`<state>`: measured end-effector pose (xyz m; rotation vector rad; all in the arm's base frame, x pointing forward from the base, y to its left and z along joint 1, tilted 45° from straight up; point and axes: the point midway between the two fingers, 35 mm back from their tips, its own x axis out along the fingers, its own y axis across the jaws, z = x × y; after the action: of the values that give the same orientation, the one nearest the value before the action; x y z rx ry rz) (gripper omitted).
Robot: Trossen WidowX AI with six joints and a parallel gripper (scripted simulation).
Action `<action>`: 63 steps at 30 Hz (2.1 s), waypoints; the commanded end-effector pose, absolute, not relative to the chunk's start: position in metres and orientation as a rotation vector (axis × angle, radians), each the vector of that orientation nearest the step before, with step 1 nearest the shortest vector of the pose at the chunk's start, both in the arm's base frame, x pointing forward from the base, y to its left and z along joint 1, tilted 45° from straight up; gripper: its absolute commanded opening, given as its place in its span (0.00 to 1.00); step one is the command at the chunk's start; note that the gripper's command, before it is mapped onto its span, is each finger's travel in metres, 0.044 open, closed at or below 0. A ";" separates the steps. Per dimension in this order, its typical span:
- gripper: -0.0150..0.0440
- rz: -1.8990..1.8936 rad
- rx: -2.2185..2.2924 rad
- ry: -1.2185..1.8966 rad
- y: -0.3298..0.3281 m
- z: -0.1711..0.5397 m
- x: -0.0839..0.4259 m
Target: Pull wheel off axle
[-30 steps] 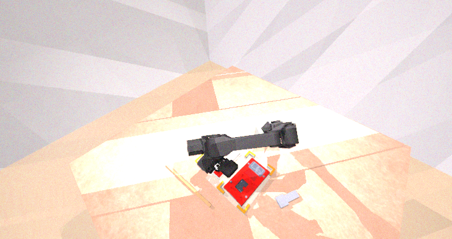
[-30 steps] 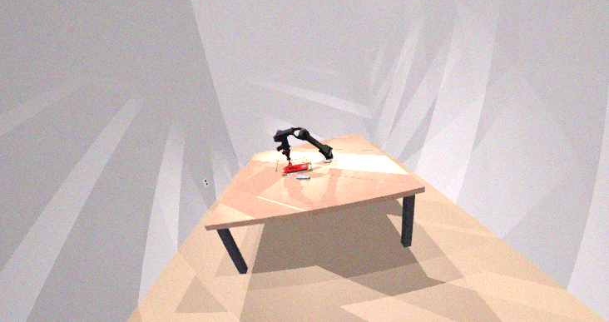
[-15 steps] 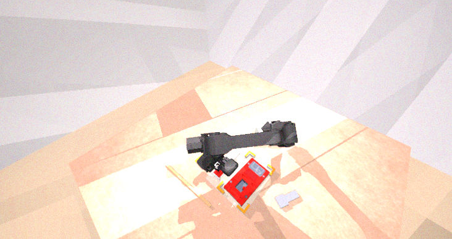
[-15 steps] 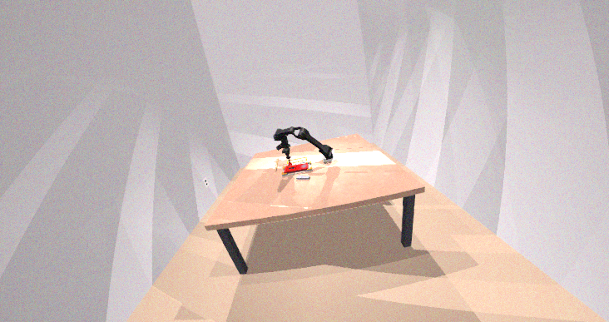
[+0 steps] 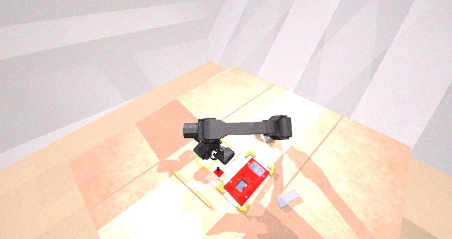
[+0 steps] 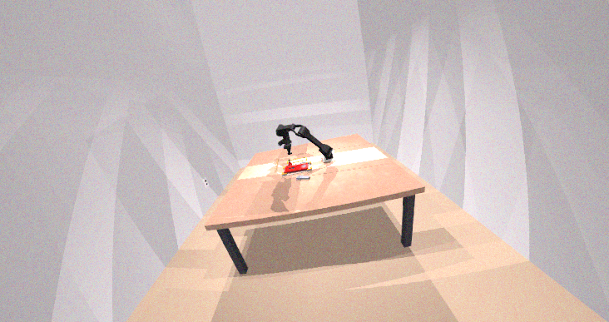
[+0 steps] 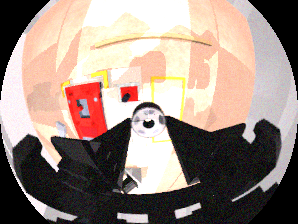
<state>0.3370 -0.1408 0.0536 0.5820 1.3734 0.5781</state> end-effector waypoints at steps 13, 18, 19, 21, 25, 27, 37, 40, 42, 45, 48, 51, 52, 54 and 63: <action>0.25 0.585 0.587 1.388 -0.181 0.008 0.296; 0.25 0.585 0.587 1.388 -0.171 -0.002 0.298; 0.25 0.585 0.587 1.388 -0.170 -0.003 0.298; 0.25 0.585 0.587 1.387 -0.169 -0.004 0.298; 0.25 0.584 0.587 1.387 -0.162 -0.012 0.300; 0.25 0.584 0.587 1.387 -0.155 -0.020 0.302; 0.25 0.586 0.588 1.386 -0.119 -0.056 0.306; 0.25 0.587 0.589 1.385 -0.111 -0.064 0.306; 0.25 0.587 0.589 1.385 -0.110 -0.064 0.306; 0.30 0.587 0.583 1.388 -0.114 -0.061 0.306; 0.43 0.587 0.583 1.388 -0.114 -0.061 0.306; 0.57 0.587 0.583 1.388 -0.114 -0.061 0.306; 0.61 0.587 0.583 1.388 -0.114 -0.061 0.306; 0.70 0.587 0.583 1.388 -0.114 -0.061 0.306; 0.76 0.586 0.588 1.387 -0.156 -0.019 0.300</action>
<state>0.3030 -0.1426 -0.0328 0.5935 1.3868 0.5860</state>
